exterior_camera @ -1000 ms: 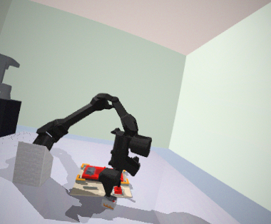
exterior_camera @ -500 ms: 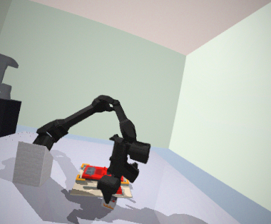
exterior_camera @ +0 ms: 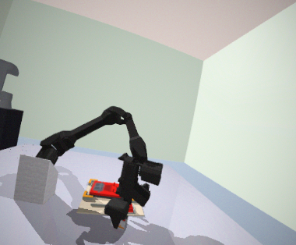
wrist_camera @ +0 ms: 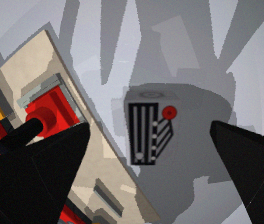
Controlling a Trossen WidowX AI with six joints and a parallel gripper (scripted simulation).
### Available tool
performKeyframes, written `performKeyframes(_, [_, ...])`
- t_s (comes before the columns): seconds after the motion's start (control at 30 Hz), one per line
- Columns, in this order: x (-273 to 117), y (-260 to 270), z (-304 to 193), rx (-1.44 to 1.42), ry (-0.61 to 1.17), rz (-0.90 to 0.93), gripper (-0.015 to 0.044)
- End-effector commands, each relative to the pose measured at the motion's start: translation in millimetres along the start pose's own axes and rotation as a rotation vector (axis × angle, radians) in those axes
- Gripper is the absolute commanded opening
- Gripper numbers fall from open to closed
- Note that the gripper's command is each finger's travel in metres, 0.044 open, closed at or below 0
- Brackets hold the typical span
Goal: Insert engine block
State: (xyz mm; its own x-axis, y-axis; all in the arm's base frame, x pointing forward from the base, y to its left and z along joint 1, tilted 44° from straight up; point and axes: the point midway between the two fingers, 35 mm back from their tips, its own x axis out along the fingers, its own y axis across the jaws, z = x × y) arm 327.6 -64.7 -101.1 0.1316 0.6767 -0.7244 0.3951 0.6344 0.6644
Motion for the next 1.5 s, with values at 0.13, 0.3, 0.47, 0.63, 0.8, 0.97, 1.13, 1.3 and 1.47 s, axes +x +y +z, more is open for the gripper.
performKeyframes(0.13, [4, -1, -2, 0.008, 0.007, 0.004, 0.0256])
performKeyframes(0.3, [4, -1, -2, 0.008, 0.007, 0.004, 0.0145])
performKeyframes(0.47, [4, -1, -2, 0.008, 0.007, 0.004, 0.0111])
performKeyframes(0.63, [0, -1, -2, 0.008, 0.007, 0.003, 0.0])
performKeyframes(0.8, [-15, -1, 1, 0.008, 0.005, 0.0, 0.0])
performKeyframes(0.97, [-31, -2, 3, 0.009, 0.004, -0.002, 0.0])
performKeyframes(1.13, [-47, -2, 5, 0.01, 0.001, -0.003, 0.0])
performKeyframes(1.3, [-63, -3, 5, 0.01, 0.001, -0.004, 0.0])
performKeyframes(1.47, [-78, -3, 4, 0.01, 0.002, -0.005, 0.0])
